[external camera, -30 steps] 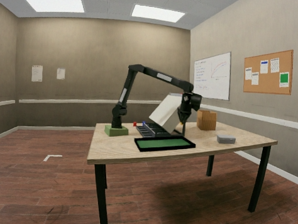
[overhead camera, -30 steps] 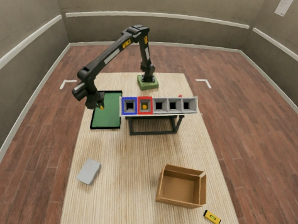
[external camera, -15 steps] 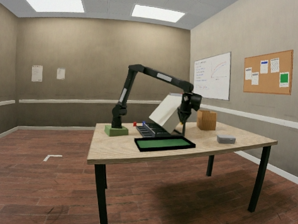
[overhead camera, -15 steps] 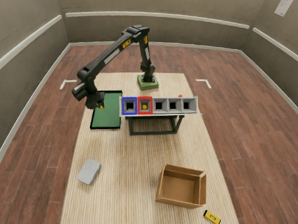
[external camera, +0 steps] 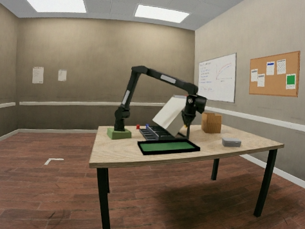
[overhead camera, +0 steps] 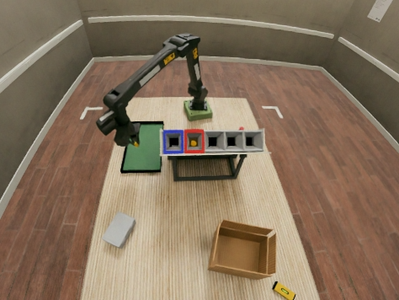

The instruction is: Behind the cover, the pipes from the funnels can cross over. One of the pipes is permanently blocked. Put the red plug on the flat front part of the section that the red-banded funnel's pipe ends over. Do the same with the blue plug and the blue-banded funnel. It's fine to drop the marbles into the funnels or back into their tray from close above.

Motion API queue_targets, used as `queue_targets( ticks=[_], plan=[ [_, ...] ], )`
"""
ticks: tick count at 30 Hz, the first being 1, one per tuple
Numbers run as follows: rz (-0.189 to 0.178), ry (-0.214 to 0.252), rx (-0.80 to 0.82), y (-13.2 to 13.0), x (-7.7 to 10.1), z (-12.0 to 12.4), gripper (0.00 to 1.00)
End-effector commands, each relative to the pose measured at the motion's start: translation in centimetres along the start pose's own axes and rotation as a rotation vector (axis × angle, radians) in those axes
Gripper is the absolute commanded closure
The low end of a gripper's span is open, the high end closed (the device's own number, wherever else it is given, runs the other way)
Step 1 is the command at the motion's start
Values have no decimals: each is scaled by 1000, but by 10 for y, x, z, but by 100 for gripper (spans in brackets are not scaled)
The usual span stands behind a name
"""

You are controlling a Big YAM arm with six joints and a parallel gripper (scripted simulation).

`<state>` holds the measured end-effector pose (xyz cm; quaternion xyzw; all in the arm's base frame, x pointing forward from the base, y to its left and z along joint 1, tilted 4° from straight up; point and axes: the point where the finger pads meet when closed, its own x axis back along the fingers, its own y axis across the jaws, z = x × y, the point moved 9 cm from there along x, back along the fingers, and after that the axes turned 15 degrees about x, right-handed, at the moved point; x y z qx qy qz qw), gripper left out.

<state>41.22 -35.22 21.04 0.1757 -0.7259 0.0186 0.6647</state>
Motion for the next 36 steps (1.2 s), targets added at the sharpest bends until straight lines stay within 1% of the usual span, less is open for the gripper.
queue_targets(
  ticks=[1, 26, 36],
  plan=[
    [26, -17, 9, -13, 17, -2, 100],
    [25, -17, 8, -20, 23, -2, 100],
    [25, -16, 8, 16, 41, 76, 100]
  ],
)
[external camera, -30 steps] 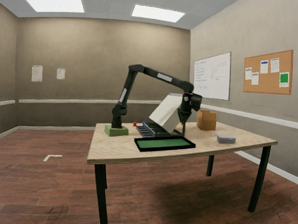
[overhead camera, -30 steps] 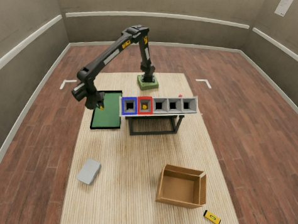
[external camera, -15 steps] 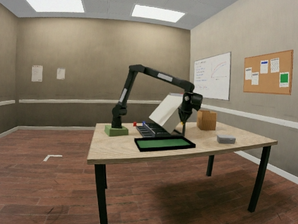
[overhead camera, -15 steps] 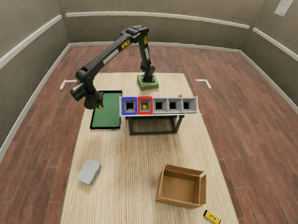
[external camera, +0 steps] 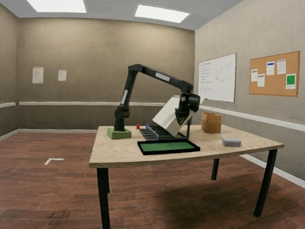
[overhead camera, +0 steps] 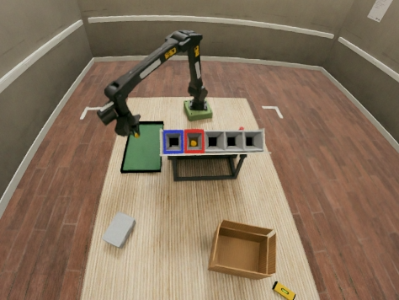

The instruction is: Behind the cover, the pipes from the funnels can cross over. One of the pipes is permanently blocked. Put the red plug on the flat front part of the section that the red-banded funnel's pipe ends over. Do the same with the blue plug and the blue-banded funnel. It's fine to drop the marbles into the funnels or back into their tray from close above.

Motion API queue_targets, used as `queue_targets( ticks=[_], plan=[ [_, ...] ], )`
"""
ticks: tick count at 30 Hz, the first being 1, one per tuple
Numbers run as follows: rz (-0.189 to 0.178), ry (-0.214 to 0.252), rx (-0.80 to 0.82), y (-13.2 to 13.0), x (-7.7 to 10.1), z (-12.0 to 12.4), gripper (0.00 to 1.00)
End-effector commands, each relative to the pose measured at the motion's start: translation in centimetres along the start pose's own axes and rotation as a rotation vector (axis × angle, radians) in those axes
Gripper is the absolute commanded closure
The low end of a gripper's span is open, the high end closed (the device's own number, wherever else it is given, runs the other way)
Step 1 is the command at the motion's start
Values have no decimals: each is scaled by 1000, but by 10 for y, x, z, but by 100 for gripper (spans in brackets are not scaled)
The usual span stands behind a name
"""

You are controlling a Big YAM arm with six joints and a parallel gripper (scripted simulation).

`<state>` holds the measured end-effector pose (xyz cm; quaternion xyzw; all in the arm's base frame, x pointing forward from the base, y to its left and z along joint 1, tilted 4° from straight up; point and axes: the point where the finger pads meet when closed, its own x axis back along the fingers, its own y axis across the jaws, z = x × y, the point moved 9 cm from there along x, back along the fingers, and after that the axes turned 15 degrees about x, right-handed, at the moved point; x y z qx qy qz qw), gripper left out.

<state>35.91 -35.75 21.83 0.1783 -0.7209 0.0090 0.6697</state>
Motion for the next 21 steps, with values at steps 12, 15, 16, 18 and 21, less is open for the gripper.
queue_targets(
  ticks=[12, 15, 16, 18, 21],
  plan=[
    [43, -25, 20, 23, 37, 64, 100],
    [43, -24, 20, 22, 38, 64, 100],
    [43, -23, 20, 22, 38, 64, 100],
    [43, -23, 20, 22, 38, 63, 100],
    [42, -22, 20, 22, 38, 63, 100]
  ],
)
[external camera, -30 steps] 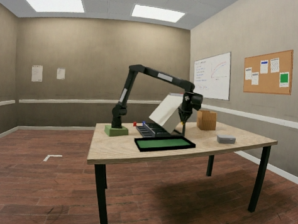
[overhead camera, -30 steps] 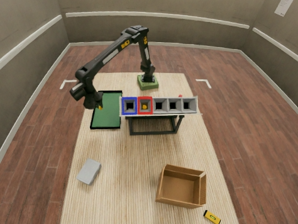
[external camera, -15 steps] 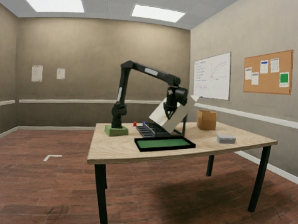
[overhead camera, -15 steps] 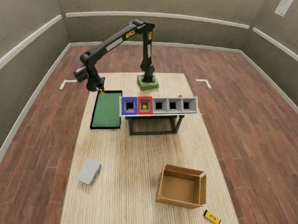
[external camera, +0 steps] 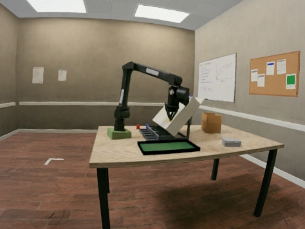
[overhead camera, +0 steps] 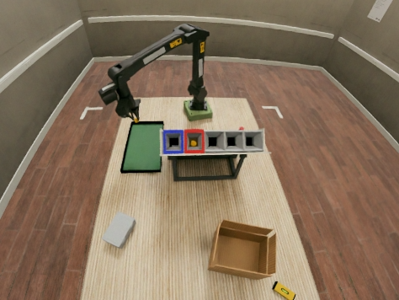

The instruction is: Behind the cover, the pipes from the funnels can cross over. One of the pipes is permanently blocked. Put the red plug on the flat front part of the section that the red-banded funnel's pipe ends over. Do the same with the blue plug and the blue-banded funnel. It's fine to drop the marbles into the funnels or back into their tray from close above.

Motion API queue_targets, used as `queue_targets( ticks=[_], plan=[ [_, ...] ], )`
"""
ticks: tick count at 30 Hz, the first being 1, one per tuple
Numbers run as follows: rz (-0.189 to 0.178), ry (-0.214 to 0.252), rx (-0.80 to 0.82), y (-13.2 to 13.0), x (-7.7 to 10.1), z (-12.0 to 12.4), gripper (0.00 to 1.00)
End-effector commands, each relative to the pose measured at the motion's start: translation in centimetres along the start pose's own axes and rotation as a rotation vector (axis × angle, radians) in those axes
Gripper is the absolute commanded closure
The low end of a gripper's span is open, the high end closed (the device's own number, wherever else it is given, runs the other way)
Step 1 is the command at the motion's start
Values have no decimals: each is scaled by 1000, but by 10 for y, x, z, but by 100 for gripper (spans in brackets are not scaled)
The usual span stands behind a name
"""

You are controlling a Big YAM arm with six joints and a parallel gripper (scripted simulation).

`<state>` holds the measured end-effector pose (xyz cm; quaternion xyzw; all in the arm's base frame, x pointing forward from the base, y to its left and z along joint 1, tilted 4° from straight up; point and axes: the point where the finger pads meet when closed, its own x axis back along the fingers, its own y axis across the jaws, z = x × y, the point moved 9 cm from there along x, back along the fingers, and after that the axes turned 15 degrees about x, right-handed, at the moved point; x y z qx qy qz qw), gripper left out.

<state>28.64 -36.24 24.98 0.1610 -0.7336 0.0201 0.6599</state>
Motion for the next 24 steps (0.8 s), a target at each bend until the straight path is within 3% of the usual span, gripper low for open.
queue_targets(
  ticks=[1, 3, 18, 20, 24],
  plan=[
    [-3, 5, 24, 0, 3, -5, 100],
    [-3, 5, 24, 0, 3, -5, 100],
    [98, -106, 23, 141, 34, -54, 100],
    [98, -106, 23, 141, 34, -54, 100],
    [113, -128, 35, 173, 40, -65, 100]
  ],
)
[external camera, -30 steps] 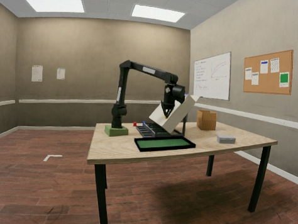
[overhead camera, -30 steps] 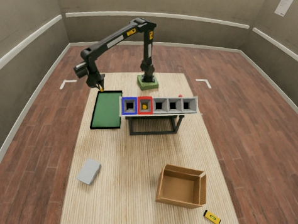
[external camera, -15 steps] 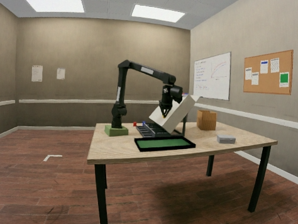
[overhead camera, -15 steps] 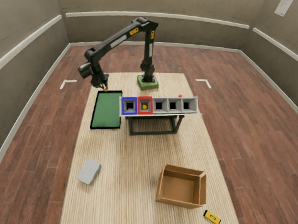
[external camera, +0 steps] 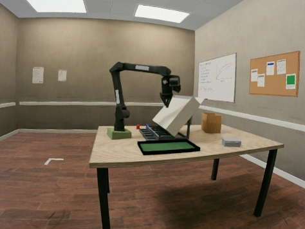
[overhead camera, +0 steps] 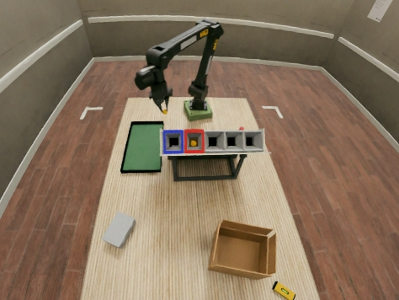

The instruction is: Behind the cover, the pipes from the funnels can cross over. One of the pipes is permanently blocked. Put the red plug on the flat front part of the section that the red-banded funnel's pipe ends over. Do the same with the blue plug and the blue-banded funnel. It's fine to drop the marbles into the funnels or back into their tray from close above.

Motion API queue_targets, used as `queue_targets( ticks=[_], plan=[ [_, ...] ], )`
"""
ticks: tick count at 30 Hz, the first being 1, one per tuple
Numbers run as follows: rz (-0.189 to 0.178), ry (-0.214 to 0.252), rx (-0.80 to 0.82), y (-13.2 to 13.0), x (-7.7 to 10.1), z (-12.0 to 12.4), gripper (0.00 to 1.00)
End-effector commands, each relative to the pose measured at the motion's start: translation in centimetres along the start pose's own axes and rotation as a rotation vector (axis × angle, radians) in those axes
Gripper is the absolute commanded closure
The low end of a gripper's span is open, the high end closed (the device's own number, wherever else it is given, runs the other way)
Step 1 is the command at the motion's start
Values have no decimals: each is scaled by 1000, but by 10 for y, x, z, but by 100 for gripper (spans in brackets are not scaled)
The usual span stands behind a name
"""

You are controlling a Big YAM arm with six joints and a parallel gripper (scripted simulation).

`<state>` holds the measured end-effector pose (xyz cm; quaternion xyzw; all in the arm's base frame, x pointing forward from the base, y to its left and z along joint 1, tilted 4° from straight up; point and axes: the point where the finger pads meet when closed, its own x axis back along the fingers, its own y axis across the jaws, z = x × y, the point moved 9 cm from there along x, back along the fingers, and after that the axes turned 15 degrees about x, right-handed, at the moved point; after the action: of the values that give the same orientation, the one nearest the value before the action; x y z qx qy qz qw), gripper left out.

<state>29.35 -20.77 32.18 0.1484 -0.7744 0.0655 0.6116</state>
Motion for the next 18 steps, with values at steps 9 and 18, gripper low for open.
queue_targets(
  ticks=[9, 18],
  plan=[
    [55, -66, -2, 83, 19, -44, 100],
    [84, -103, 11, 136, 32, -70, 100]
  ],
)
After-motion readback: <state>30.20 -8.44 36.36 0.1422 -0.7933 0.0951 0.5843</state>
